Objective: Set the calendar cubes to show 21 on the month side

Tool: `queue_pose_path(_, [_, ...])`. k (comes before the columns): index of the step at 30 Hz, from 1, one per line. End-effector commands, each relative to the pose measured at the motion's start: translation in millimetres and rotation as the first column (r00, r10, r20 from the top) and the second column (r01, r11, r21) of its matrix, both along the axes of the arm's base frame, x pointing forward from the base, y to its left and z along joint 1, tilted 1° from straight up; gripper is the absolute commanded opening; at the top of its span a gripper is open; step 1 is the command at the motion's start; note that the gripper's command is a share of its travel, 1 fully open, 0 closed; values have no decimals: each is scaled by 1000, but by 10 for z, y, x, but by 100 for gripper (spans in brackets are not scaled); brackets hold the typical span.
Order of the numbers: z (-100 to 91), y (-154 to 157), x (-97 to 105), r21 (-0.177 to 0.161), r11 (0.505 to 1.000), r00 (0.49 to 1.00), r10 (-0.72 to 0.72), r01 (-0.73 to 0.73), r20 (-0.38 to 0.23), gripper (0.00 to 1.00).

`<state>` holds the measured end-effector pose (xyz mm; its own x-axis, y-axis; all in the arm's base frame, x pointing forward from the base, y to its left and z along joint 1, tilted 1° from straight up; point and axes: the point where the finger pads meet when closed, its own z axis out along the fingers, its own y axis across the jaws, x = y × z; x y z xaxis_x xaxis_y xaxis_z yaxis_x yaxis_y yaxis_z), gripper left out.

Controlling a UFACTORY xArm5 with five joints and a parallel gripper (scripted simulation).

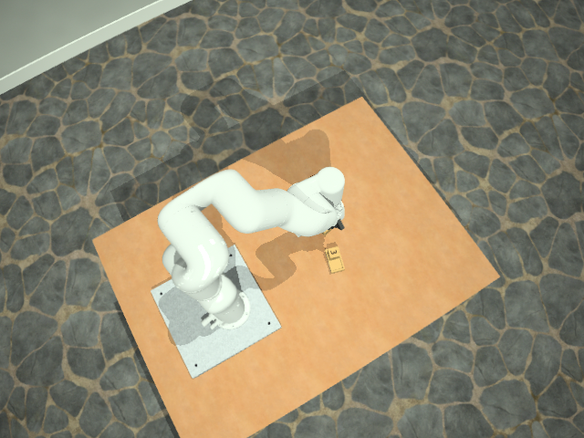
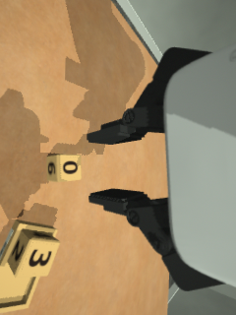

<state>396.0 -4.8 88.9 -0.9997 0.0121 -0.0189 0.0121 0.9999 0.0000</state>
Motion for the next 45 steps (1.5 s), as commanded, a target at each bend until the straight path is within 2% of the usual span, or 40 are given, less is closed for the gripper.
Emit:
queue_pose_path(1, [-21, 0, 14, 0, 1000, 1000, 0, 0, 4, 49])
queue_pose_path(28, [-388, 0, 14, 0, 1000, 1000, 0, 0, 4, 49])
queue_pose_path(45, [-453, 0, 14, 0, 1000, 1000, 0, 0, 4, 49])
